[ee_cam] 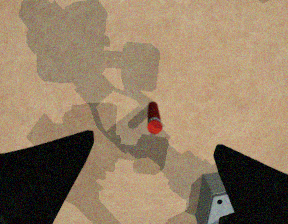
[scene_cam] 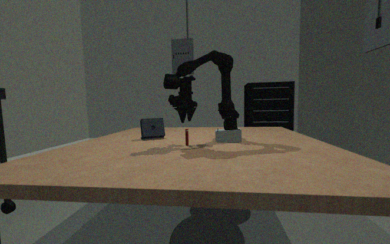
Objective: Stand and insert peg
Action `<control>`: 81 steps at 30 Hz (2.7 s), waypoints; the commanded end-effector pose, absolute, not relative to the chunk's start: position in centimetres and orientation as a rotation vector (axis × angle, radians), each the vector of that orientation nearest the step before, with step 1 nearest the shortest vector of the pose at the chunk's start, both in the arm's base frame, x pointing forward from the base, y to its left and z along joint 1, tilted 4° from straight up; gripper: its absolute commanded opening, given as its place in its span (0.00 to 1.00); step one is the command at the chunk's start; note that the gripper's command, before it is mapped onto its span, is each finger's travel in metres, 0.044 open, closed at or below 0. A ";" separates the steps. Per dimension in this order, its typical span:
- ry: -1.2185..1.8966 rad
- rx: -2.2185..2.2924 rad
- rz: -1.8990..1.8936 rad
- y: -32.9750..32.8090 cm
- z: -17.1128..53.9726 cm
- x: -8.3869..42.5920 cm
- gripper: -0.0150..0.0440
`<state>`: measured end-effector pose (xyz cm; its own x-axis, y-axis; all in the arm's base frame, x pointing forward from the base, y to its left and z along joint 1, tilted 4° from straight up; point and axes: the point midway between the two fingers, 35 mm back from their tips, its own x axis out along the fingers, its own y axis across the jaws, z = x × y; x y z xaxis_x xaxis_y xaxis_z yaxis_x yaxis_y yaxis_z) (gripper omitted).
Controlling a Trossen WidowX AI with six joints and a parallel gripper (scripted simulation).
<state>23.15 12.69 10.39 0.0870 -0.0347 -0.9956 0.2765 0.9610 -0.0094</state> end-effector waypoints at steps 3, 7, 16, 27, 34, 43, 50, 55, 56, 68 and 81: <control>1.475 0.229 -0.262 12.6 8.9 23.1 1.00; 1.474 0.229 -0.262 12.6 8.7 23.2 1.00; 1.474 0.229 -0.262 12.6 7.2 23.4 1.00; 1.474 0.229 -0.262 12.6 5.4 23.5 1.00; 1.474 0.229 -0.262 12.5 4.3 23.6 1.00; 1.474 0.229 -0.262 12.4 2.8 23.6 1.00; 1.470 0.228 -0.268 12.4 2.9 23.6 0.82; 1.470 0.228 -0.268 12.4 2.9 23.6 0.60; 1.470 0.228 -0.268 12.4 2.9 23.6 0.56; 1.470 0.228 -0.268 12.4 2.9 23.6 0.25; 1.472 0.229 -0.265 12.7 7.3 23.6 0.25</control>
<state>23.65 12.55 6.21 0.0780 -0.0401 -0.9961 0.3113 0.9502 -0.0138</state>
